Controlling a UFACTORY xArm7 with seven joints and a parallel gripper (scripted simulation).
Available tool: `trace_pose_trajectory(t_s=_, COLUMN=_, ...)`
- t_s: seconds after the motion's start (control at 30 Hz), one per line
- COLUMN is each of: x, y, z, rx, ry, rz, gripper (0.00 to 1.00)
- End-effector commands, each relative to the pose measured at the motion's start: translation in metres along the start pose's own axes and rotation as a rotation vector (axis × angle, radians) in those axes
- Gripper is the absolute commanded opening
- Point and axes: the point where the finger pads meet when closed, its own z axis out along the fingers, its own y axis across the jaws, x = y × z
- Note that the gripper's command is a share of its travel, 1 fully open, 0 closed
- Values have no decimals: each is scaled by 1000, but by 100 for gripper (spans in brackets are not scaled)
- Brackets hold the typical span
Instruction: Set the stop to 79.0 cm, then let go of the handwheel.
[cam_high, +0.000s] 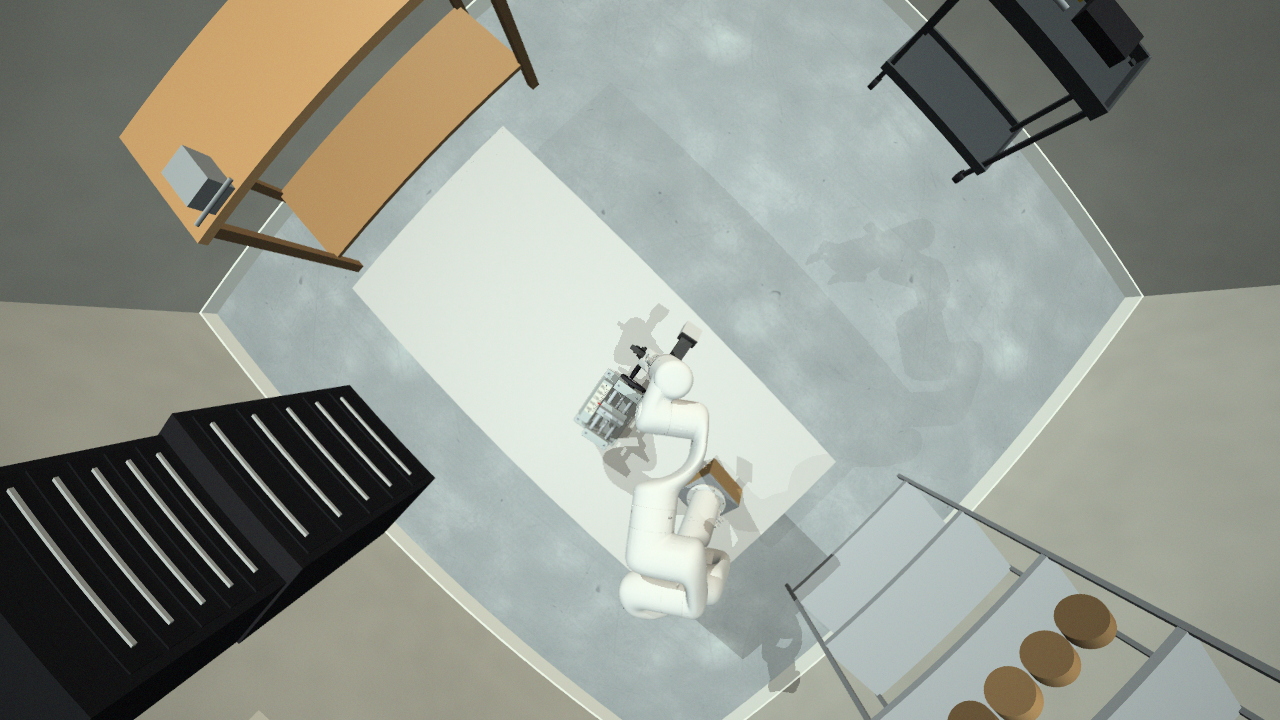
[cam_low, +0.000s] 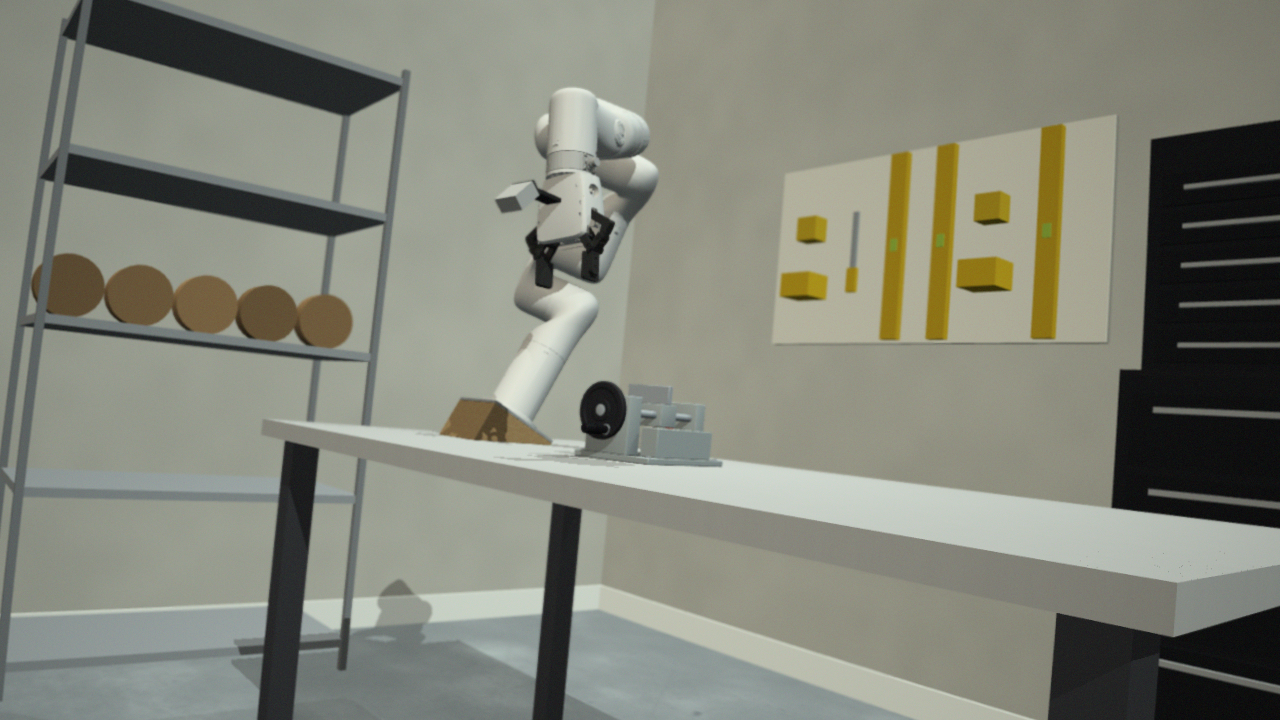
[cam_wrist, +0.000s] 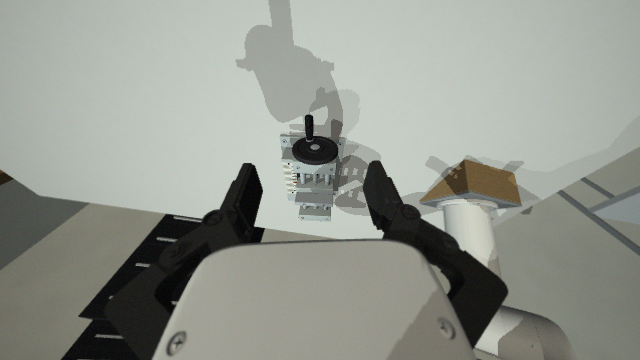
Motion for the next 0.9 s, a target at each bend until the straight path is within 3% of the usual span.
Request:
trace_pose_trajectory(t_s=0.0, x=0, y=-1, z=-1, rx=0, ry=6, rz=6, gripper=100)
trace_pose_trajectory(t_s=0.2, x=0, y=-1, z=-1, rx=0, ry=6, rz=6, gripper=100)
trace_pose_trajectory(t_s=0.27, x=-20, y=-10, z=17, rx=-36, ry=-5, rz=9, gripper=100)
trace_pose_trajectory(t_s=0.87, x=-29, y=-13, z=25, rx=-50, ry=-8, rz=9, gripper=100)
